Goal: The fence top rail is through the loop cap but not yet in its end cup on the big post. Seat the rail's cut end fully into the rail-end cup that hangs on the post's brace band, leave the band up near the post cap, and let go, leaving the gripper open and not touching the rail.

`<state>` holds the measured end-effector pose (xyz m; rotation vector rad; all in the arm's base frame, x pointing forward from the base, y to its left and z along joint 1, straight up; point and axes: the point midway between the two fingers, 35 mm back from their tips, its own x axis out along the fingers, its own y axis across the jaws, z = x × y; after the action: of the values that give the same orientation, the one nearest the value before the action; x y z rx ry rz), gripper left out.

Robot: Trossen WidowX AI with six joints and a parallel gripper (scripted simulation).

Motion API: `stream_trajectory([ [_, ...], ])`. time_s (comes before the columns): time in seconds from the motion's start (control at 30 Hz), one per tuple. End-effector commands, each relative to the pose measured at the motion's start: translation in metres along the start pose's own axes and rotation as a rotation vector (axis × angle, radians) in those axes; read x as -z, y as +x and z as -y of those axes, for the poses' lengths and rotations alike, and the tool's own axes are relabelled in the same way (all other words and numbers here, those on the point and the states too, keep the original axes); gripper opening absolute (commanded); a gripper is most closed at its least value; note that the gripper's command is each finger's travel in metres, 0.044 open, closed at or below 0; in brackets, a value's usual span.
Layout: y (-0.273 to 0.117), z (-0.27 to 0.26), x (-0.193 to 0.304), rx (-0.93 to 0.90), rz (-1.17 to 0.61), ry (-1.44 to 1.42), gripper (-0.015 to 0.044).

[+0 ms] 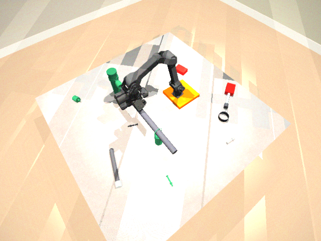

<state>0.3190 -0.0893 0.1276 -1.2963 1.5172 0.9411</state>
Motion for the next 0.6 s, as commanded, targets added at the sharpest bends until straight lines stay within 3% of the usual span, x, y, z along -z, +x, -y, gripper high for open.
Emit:
stream_trajectory([
  [0.0, -0.0052, 0.0026, 0.0027, 0.009, -0.004, 0.000, 0.0000],
  [0.57, -0.0109, 0.0065, 0.0069, 0.009, -0.004, 0.000, 0.0000],
])
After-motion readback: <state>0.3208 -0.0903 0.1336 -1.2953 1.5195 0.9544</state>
